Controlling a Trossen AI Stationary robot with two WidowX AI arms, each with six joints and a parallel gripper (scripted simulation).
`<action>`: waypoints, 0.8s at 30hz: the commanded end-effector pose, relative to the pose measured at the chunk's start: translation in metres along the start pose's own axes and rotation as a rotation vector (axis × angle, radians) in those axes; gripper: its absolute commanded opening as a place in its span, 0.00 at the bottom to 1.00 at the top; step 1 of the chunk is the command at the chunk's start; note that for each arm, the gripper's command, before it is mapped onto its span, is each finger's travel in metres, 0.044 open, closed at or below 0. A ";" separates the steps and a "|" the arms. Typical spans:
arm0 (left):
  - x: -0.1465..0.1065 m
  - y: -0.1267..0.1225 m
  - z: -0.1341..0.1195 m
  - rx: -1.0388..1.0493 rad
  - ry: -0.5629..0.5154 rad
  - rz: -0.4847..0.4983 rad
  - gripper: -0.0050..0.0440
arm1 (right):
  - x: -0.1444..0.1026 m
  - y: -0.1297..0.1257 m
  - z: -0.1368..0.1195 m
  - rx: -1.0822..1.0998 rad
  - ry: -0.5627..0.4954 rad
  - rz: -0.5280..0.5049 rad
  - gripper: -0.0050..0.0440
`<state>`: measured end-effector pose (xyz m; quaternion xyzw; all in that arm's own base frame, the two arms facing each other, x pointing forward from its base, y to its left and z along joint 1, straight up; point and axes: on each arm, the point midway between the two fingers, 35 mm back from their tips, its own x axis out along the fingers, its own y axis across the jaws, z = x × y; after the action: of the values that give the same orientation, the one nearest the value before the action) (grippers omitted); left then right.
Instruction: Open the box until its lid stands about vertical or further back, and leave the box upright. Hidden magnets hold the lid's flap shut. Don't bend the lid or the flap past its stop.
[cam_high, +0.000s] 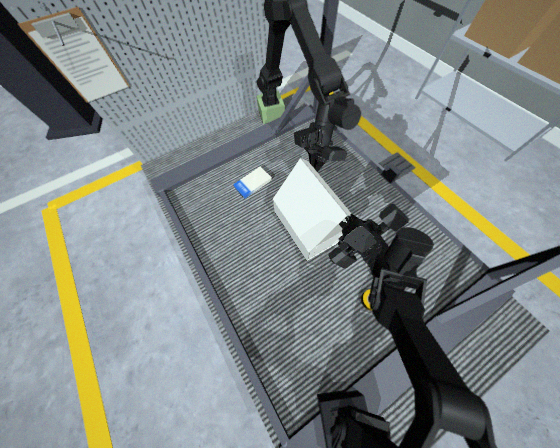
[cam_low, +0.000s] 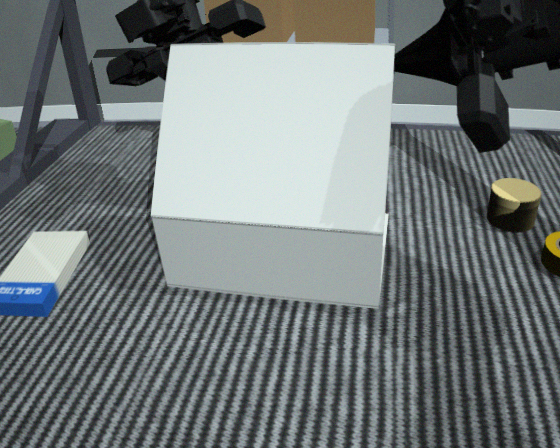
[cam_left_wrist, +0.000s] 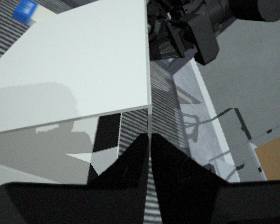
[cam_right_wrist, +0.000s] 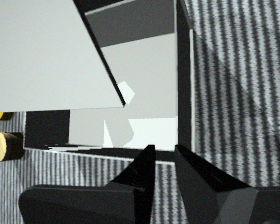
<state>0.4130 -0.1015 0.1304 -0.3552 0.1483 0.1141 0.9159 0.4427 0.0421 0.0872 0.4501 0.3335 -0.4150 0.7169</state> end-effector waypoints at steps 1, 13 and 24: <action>-0.003 -0.009 0.009 -0.014 -0.017 -0.023 0.11 | 0.002 0.000 -0.001 0.003 -0.002 0.008 0.22; -0.003 -0.009 0.009 -0.014 -0.017 -0.023 0.11 | 0.017 -0.006 -0.008 0.003 -0.002 0.008 0.22; -0.003 -0.009 0.009 -0.014 -0.017 -0.023 0.11 | 0.030 -0.012 -0.014 0.003 -0.002 0.007 0.22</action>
<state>0.4130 -0.1015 0.1304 -0.3552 0.1483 0.1141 0.9159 0.4415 0.0418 0.0493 0.4470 0.3368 -0.4178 0.7156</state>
